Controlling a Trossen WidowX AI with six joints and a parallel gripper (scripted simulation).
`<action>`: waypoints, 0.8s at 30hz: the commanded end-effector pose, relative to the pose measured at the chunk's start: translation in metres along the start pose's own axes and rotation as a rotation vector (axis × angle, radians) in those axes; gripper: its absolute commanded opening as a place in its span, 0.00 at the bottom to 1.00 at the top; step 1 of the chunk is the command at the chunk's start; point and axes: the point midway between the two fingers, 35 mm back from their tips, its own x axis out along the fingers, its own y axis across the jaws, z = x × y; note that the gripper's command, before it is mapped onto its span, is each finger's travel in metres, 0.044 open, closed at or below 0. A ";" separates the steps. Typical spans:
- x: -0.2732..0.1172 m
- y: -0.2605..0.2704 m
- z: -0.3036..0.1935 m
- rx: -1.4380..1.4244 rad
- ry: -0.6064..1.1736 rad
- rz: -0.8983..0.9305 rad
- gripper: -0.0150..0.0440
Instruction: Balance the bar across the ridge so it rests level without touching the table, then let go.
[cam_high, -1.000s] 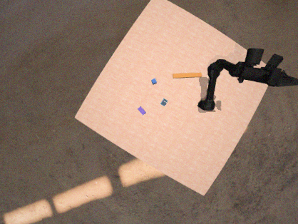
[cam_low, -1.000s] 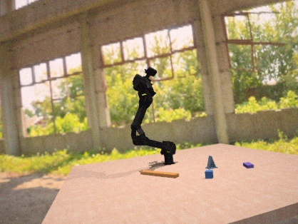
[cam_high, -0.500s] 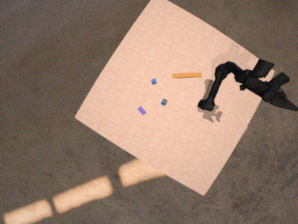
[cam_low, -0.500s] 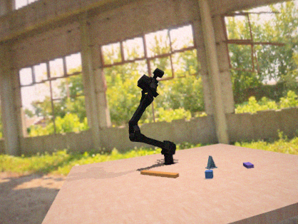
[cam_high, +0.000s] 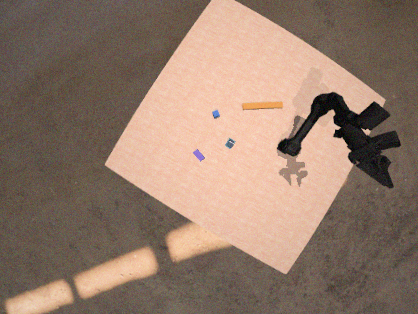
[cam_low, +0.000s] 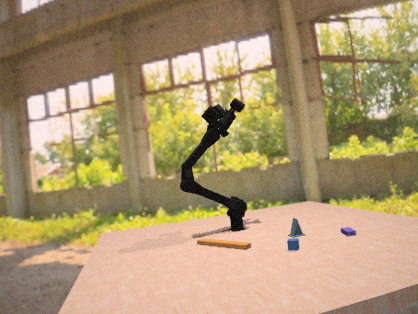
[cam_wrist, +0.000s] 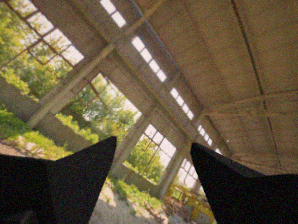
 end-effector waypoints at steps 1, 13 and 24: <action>0.007 -0.007 -0.022 -0.008 0.080 -0.040 0.79; 0.014 -0.037 -0.085 -0.094 0.321 -0.164 0.79; 0.002 -0.073 -0.137 -0.166 0.534 -0.294 0.79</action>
